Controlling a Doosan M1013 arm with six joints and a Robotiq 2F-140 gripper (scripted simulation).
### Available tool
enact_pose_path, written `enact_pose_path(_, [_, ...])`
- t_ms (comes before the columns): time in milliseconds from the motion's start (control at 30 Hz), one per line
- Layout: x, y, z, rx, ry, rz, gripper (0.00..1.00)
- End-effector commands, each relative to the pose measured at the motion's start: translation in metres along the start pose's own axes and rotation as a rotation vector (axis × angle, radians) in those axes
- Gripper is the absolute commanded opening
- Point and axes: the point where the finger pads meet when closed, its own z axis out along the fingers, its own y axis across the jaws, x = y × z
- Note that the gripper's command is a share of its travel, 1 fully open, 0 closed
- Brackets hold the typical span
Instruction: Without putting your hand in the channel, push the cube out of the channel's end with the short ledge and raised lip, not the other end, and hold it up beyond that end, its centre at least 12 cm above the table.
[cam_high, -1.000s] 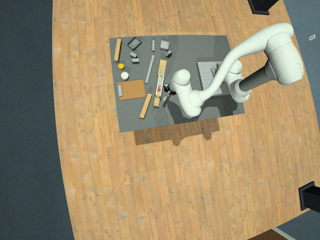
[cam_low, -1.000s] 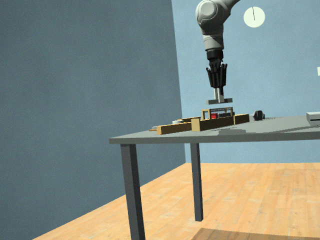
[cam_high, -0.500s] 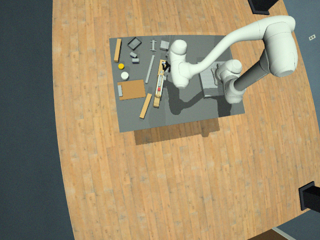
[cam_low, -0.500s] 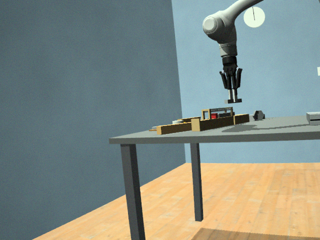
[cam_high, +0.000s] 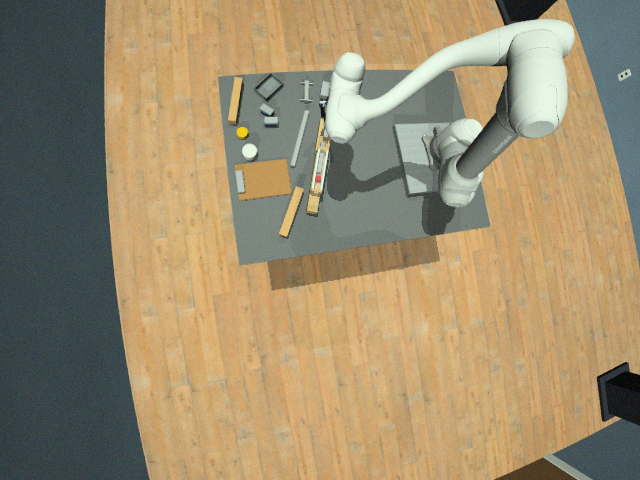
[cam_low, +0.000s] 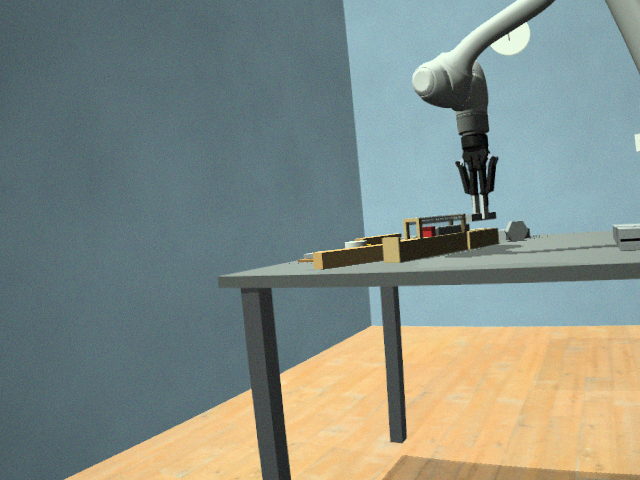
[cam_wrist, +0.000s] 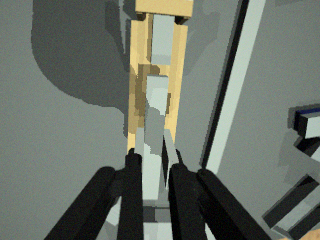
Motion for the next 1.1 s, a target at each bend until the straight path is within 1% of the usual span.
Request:
enact_pose_path(0, [0.0,0.0,0.007,0.0,0.001,0.0,0.0])
enact_pose_path(67, [0.0,0.0,0.007,0.0,0.001,0.0,0.0])
enact_pose_path(233, [0.0,0.0,0.018,0.0,0.001,0.0,0.0])
enact_pose_path(367, [0.0,0.0,0.022,0.0,0.001,0.0,0.0])
enact_pose_path(1067, [0.0,0.0,0.022,0.0,0.001,0.0,0.0])
